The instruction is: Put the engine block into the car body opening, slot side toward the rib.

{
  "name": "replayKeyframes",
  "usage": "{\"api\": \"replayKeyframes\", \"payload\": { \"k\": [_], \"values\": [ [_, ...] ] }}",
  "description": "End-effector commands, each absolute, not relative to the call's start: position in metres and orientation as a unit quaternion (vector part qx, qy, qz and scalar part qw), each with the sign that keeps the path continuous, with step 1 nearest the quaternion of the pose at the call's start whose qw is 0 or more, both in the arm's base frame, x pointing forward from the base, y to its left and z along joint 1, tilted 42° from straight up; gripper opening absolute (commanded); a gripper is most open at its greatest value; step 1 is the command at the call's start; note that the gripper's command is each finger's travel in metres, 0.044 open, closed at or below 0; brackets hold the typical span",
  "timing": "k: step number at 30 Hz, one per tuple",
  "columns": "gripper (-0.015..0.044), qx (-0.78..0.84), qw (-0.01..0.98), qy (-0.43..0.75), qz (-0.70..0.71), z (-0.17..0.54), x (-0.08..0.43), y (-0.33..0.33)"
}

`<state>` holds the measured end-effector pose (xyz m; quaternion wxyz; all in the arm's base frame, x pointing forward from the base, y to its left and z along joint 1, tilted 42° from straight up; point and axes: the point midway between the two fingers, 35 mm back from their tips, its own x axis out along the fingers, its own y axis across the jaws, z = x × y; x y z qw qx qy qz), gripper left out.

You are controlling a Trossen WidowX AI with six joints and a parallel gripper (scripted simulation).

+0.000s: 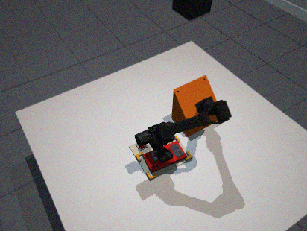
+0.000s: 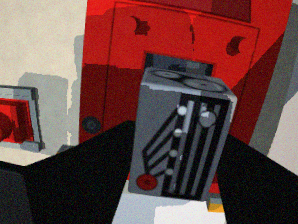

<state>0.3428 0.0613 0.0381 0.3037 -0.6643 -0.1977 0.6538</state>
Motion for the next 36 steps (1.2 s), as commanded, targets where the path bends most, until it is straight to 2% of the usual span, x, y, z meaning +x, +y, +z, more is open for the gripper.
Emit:
{"api": "replayKeyframes", "payload": {
  "k": [1,36],
  "values": [
    [0.0159,-0.657,0.318,-0.185,0.658,0.0366,0.3420,0.0616],
    [0.0159,-0.658,0.317,-0.186,0.657,0.0314,0.3422,0.0659]
  ]
}}
